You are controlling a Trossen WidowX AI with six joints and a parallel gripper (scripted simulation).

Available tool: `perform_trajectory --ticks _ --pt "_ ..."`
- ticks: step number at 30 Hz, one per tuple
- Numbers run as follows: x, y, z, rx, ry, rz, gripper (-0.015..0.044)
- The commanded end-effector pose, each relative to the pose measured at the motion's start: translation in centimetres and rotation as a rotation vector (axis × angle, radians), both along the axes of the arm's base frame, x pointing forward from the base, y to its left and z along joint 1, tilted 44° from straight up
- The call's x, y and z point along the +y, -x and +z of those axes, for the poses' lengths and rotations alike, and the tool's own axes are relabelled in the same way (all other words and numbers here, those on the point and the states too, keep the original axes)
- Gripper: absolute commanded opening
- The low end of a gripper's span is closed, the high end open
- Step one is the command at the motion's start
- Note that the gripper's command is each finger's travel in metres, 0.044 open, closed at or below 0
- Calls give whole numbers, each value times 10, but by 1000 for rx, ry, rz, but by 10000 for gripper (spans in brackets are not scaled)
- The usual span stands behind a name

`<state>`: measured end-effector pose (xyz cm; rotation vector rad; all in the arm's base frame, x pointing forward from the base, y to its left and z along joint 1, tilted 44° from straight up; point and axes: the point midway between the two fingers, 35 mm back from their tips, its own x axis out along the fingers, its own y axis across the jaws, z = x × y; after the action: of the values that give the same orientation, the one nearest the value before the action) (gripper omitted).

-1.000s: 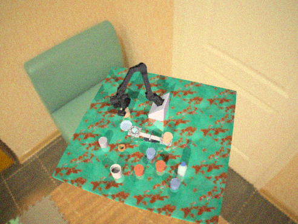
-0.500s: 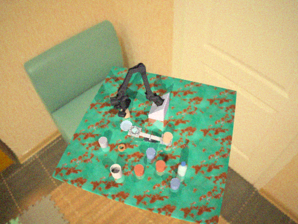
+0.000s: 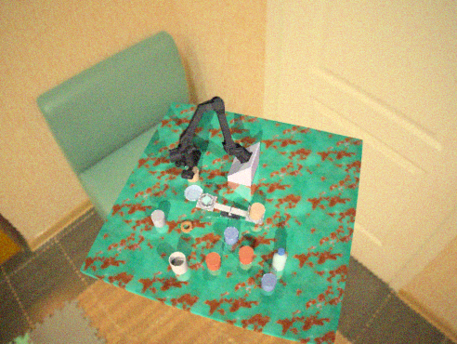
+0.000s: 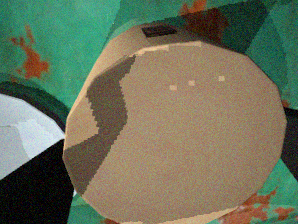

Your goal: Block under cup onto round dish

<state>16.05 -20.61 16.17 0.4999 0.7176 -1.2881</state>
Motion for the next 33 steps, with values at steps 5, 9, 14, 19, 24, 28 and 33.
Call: perform_trajectory --ticks 5,9,14,19,24,28,33 --pt "24 4 31 -21 17 6 440" --pt "25 2 32 -18 16 20 387" --pt "34 -12 35 6 11 123 260" --pt "39 -22 33 92 13 216 260" --pt "46 -33 29 208 19 336 260" --pt "52 -42 26 300 26 433 260" --pt "60 -53 21 416 36 556 260"
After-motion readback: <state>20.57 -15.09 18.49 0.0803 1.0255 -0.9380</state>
